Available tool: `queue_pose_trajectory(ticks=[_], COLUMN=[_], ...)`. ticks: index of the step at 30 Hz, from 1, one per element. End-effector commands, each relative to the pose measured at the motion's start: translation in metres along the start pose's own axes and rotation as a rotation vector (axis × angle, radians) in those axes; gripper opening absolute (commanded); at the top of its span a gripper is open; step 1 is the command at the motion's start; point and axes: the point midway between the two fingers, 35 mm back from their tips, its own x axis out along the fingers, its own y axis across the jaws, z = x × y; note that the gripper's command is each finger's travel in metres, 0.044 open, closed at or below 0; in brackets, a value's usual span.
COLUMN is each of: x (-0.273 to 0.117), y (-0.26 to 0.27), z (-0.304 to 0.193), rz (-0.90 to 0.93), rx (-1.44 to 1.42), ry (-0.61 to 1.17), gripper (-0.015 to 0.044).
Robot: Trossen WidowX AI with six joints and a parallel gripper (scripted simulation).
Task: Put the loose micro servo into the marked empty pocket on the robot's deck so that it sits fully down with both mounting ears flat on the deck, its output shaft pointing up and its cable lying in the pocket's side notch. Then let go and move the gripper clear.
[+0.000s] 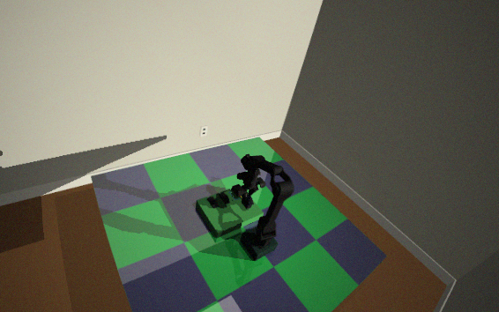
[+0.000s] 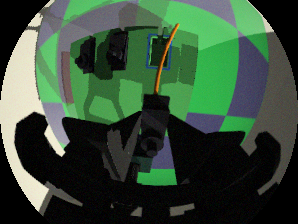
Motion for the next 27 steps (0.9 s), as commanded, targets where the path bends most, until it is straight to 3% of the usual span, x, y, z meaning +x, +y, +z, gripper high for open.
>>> queue_pose_trajectory(ticks=[1,27], x=[-0.003,-0.006], y=[-0.001,0.0], z=[0.015,0.107], rz=[-0.006,-0.006], rx=[-0.008,-0.008], ry=[-0.014,-0.021], gripper=[0.0,0.0])
